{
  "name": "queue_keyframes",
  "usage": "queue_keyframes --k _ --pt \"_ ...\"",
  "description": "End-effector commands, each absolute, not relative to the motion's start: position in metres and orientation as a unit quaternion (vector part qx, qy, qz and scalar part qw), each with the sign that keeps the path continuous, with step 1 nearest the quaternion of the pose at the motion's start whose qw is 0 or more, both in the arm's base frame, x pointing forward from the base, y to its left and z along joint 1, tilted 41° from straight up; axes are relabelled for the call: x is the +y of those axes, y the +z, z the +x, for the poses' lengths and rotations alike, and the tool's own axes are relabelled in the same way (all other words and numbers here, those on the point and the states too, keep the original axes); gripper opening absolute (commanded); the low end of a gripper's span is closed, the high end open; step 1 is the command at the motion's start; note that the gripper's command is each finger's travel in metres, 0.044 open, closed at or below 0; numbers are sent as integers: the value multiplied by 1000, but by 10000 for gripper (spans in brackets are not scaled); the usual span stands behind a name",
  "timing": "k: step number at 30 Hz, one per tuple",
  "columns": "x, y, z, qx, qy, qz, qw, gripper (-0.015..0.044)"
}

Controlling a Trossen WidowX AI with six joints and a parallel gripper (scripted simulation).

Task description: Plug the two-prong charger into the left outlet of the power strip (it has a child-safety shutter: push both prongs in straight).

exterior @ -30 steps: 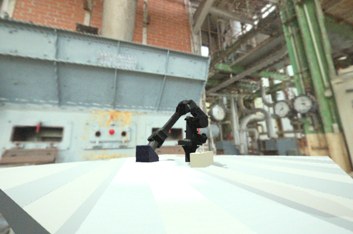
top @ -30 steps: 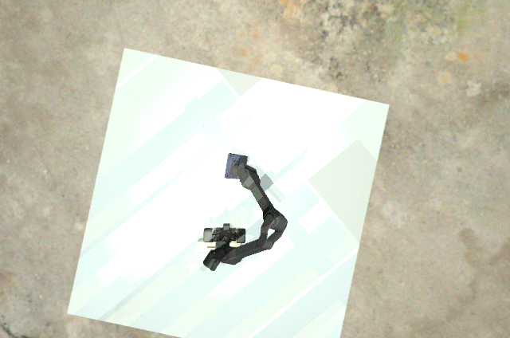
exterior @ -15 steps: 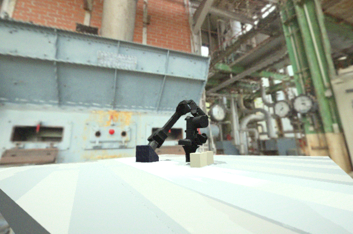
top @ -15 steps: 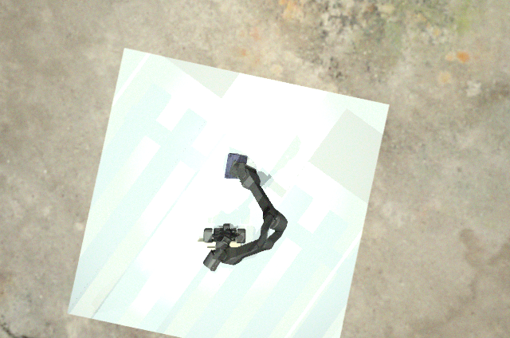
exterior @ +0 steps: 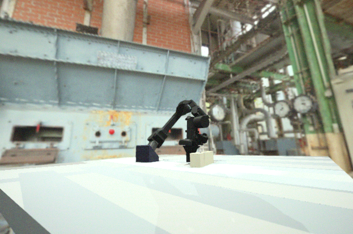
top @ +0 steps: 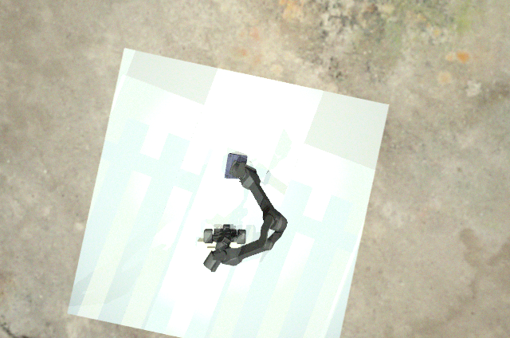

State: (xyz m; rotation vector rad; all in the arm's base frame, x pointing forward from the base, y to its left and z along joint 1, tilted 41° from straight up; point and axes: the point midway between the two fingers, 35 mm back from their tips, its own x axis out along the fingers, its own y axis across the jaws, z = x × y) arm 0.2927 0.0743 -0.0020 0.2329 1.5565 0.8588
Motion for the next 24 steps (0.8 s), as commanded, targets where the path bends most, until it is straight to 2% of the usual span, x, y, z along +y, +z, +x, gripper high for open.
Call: queue_keyframes --k 1,24 --pt "75 -1 294 678 374 105 624 0" --pt "76 -1 298 678 374 105 624 0"
